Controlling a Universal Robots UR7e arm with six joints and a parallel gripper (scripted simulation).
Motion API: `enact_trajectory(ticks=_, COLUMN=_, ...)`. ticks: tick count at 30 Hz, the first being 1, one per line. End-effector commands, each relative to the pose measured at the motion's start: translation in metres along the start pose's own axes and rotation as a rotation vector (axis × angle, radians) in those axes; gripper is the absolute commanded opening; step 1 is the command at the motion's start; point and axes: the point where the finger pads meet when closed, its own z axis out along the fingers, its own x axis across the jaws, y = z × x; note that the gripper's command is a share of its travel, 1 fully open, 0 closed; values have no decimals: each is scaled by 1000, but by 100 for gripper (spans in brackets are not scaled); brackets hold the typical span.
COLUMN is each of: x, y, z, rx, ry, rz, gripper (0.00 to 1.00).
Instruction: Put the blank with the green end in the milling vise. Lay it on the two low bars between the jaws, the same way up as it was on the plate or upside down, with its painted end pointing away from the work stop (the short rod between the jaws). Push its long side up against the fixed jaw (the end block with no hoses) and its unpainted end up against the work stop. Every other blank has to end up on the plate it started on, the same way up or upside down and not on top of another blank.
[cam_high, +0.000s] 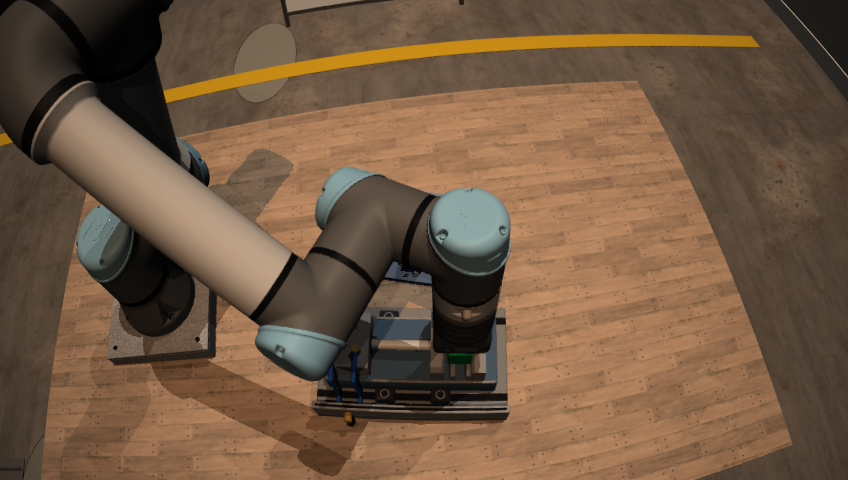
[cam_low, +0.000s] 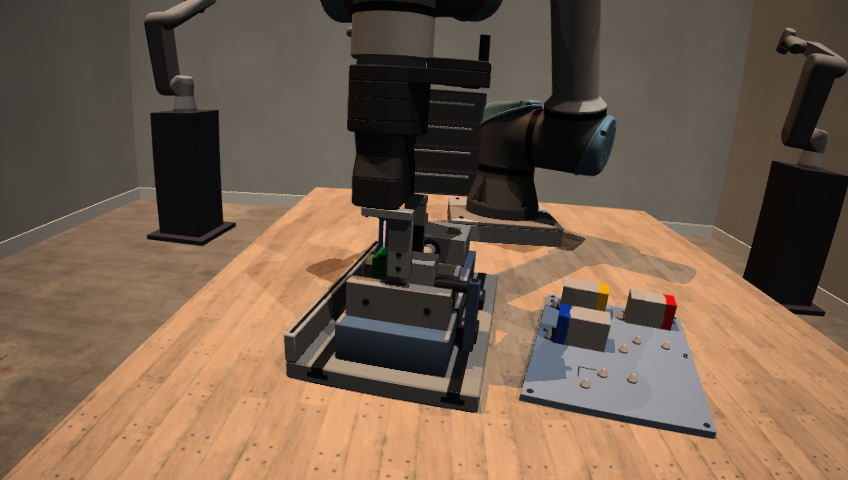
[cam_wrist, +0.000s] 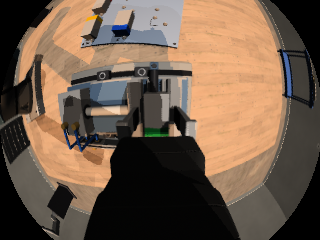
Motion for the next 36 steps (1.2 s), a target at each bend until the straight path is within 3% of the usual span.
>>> enact_trajectory(ticks=1, x=0, y=0, z=-1, rx=-1, ry=2, rz=0, gripper=100)
enact_trajectory(ticks=36, x=0, y=0, z=-7, rx=-1, ry=2, rz=0, gripper=100)
